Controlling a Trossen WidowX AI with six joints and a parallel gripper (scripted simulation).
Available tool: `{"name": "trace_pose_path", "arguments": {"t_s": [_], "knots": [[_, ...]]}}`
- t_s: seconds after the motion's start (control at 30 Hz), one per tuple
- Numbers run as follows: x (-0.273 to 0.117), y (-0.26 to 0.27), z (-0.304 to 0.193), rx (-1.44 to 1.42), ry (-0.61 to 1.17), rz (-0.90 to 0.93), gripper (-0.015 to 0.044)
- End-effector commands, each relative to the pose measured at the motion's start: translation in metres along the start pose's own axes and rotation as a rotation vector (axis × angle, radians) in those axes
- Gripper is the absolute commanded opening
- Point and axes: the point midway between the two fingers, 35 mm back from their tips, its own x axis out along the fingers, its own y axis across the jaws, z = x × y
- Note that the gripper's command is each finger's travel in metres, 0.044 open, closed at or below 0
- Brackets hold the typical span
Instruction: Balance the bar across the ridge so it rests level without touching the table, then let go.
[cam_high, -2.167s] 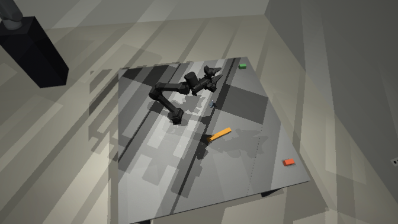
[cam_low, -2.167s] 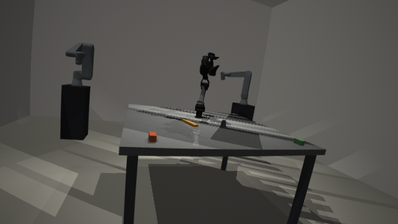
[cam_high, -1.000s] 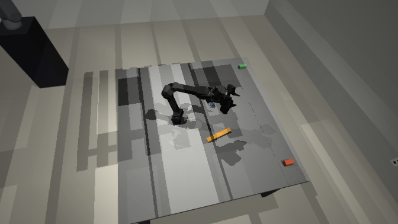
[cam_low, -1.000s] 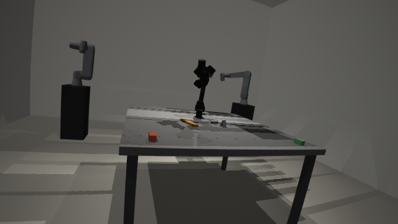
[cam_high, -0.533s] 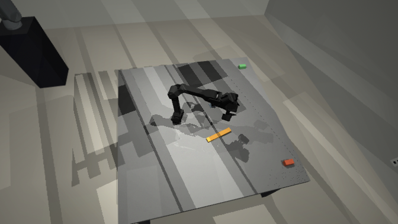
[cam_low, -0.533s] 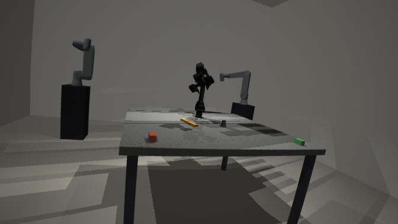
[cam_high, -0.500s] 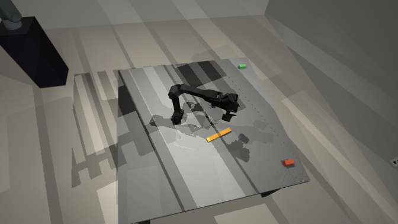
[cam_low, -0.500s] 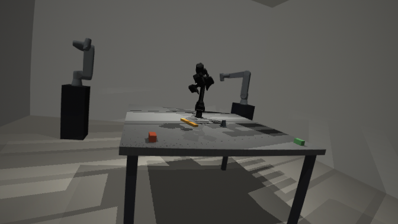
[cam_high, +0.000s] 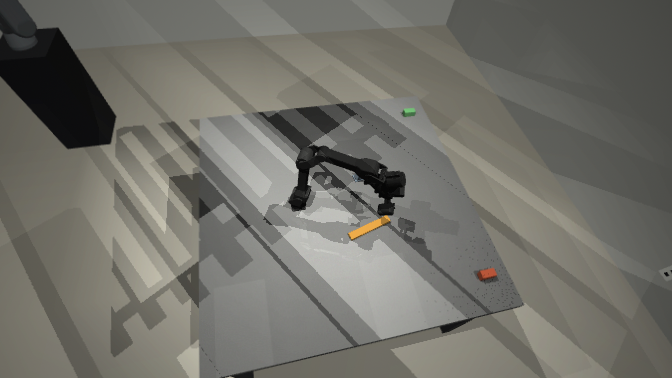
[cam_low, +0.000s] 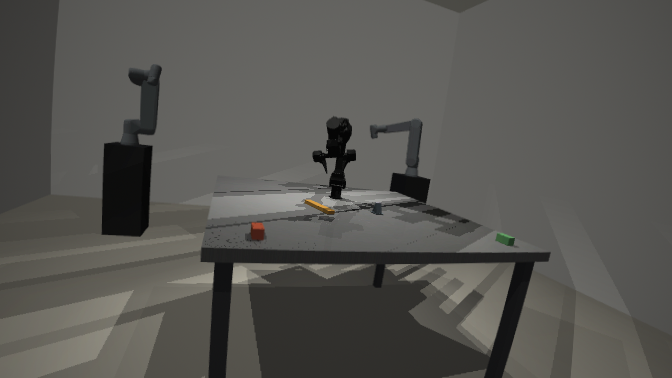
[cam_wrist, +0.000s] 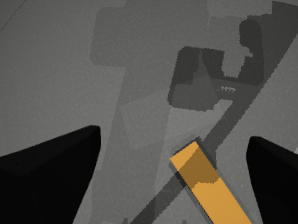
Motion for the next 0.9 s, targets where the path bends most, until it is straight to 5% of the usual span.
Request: {"name": "trace_pose_path", "arguments": {"t_s": [0.0,0.87], "knots": [[0.014,-0.010,-0.013,-0.120,0.099,-0.033,0.0315],[0.056,-0.047,-0.078,-0.695,0.596,0.019,0.0315]]}}
